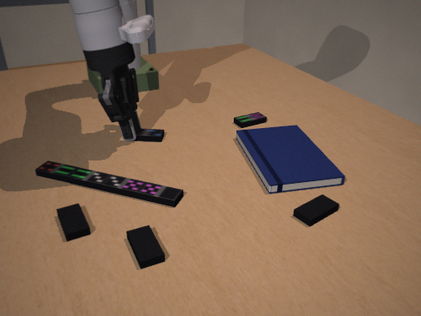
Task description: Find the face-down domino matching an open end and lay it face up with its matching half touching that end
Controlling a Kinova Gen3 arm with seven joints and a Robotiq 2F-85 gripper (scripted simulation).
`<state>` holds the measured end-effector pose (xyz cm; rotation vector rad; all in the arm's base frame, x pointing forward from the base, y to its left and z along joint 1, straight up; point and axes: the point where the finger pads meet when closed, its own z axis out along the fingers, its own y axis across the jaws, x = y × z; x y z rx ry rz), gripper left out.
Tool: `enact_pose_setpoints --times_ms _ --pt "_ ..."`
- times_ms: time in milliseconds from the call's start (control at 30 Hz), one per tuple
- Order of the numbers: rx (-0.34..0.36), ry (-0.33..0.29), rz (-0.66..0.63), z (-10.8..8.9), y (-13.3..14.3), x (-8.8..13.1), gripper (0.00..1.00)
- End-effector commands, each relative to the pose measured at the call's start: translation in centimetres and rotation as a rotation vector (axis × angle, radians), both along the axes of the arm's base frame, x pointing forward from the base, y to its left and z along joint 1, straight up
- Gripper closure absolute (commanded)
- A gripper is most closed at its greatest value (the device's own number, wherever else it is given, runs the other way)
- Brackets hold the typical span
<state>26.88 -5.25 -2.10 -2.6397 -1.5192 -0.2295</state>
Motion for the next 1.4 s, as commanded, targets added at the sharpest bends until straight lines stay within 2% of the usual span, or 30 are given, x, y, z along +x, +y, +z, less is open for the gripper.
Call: enact_pose_setpoints --times_ms 0,167,200,1367 --pt "0.000 0.001 0.001 -0.02 0.01 -0.01 0.65" --pt "0.000 0.001 0.001 -0.02 0.01 -0.01 0.65" --pt "0.000 0.001 0.001 -0.02 0.01 -0.01 0.51" --pt "0.000 0.001 0.001 -0.01 0.01 -0.01 0.51"
